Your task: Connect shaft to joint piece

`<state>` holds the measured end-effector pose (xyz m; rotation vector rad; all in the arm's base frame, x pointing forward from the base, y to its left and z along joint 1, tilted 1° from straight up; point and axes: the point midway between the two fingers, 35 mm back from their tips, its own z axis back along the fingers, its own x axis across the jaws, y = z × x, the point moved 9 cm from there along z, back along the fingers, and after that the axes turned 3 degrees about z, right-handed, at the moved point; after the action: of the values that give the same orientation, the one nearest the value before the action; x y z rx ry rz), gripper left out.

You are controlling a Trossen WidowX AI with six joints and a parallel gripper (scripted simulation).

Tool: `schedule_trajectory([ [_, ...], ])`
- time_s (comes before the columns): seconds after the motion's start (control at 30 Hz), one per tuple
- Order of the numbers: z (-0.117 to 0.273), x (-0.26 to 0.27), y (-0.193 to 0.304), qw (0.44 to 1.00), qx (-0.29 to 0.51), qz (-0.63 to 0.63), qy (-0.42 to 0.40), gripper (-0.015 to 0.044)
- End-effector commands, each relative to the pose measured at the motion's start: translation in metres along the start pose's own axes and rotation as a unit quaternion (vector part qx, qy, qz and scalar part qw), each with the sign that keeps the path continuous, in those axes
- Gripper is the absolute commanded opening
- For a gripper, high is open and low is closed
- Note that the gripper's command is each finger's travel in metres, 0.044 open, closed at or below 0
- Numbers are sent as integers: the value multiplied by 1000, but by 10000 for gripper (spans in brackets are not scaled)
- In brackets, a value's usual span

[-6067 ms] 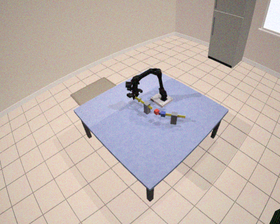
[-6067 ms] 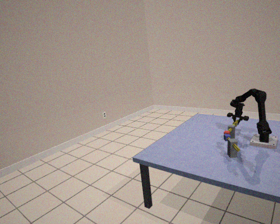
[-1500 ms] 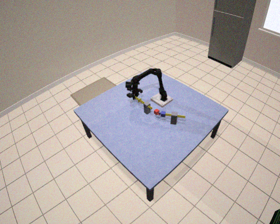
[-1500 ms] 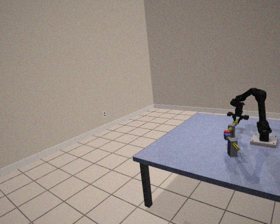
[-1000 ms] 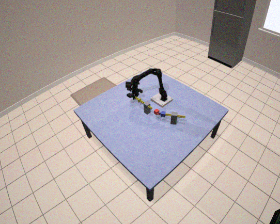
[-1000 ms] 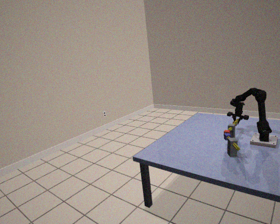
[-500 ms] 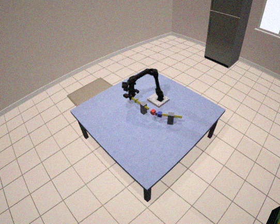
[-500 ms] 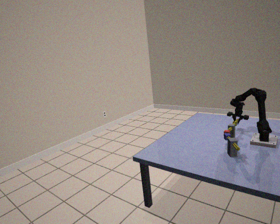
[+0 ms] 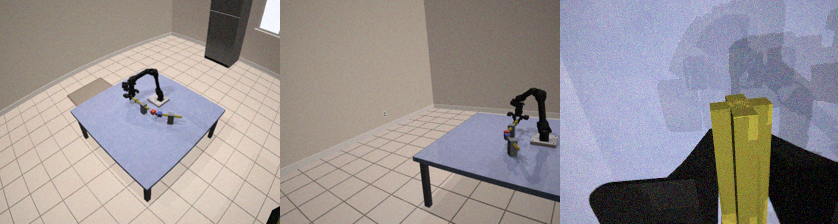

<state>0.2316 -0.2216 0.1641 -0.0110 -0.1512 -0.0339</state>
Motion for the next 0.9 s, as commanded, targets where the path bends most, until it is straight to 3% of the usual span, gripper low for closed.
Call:
schedule_trajectory([
  [0.0,0,0,0,1000,0,0,0,67],
  [0.53,0,0,0,1000,0,0,0,67],
  [0.87,0,0,0,1000,0,0,0,0],
])
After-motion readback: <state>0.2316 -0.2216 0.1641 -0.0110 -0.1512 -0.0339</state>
